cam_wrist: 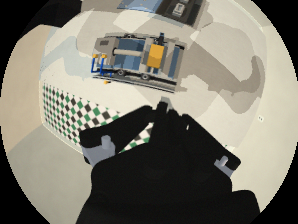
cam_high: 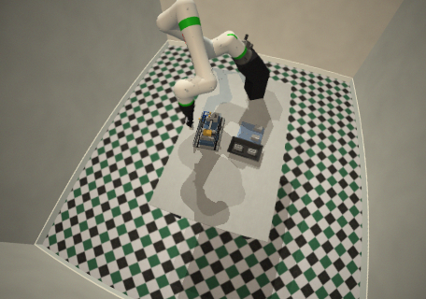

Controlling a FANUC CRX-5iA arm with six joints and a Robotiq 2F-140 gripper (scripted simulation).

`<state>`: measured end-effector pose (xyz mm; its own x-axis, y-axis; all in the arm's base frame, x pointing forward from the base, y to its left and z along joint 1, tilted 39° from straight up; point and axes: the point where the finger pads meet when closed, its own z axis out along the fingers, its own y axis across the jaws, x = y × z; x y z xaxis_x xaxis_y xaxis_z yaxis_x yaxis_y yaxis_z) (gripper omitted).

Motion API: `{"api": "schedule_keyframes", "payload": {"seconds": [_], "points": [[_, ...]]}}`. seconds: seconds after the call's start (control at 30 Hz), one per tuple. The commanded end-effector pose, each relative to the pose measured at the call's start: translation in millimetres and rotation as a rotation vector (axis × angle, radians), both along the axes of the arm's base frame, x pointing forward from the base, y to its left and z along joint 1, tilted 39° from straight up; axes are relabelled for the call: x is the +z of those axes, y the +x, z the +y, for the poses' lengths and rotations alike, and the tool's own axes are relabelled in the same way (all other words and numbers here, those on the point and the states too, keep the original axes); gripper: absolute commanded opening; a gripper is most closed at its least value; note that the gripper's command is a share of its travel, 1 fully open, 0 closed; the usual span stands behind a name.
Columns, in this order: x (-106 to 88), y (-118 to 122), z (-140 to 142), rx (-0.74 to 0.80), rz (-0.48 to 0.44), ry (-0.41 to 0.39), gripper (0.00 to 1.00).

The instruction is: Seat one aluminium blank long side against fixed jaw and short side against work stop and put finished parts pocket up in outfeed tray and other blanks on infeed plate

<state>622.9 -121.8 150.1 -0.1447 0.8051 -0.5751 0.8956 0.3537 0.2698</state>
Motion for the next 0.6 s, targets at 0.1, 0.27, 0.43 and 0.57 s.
{"api": "schedule_keyframes", "payload": {"seconds": [0.1,0.27,0.43,0.57], "points": [[0.2,0,0,0.000,0.000,0.000,0.00],[0.2,0,0,0.000,0.000,0.000,0.00],[-5.1,-3,6,0.000,0.000,0.000,0.00],[-33.1,-23,33,-0.001,0.001,0.000,0.00]]}}
